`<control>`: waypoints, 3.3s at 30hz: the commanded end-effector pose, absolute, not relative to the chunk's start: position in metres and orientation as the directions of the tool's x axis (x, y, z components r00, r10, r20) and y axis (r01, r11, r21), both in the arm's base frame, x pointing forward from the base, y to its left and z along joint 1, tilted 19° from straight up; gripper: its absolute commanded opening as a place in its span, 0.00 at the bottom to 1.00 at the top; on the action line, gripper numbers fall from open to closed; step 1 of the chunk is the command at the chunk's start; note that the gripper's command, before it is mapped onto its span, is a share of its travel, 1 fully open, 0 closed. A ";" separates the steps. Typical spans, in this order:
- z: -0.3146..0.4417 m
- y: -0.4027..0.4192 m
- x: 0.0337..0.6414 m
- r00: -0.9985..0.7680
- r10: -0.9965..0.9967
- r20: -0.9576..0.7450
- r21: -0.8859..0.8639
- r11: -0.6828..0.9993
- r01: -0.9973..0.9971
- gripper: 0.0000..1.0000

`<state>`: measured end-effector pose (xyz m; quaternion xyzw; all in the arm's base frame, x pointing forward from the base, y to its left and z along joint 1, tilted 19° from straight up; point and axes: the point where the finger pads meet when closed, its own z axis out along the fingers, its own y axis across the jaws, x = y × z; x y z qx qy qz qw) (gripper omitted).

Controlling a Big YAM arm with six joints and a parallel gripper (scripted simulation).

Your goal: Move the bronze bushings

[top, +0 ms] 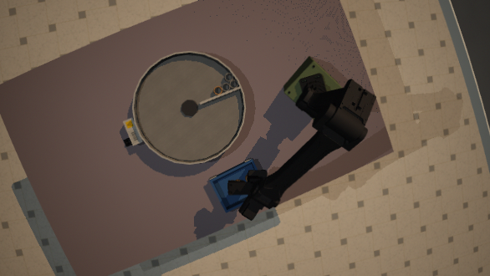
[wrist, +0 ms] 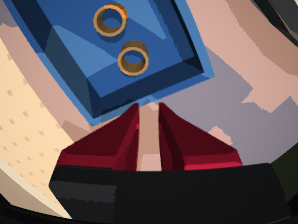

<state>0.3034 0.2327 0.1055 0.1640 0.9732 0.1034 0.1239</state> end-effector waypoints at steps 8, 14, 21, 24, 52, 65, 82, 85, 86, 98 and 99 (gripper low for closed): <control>0.117 0.220 0.311 -0.907 0.353 -0.231 0.276 0.918 0.287 0.13; 0.109 0.180 0.310 -0.909 0.351 -0.226 0.265 0.920 0.289 0.13; 0.092 0.078 0.317 -0.906 0.350 -0.236 0.264 0.921 0.287 0.13; 0.075 0.030 0.318 -0.913 0.350 -0.212 0.251 0.922 0.295 0.13; 0.069 -0.141 0.340 -0.903 0.341 -0.263 0.242 0.929 0.280 0.13; 0.069 -0.141 0.340 -0.903 0.341 -0.263 0.242 0.929 0.280 0.13; 0.069 -0.142 0.340 -0.902 0.342 -0.261 0.243 0.928 0.282 0.13; 0.065 -0.144 0.339 -0.904 0.348 -0.250 0.246 0.926 0.288 0.13; 0.064 -0.144 0.338 -0.905 0.348 -0.246 0.247 0.925 0.289 0.13; 0.062 -0.142 0.339 -0.908 0.342 -0.243 0.247 0.927 0.283 0.13; 0.062 -0.142 0.339 -0.908 0.342 -0.243 0.247 0.927 0.283 0.13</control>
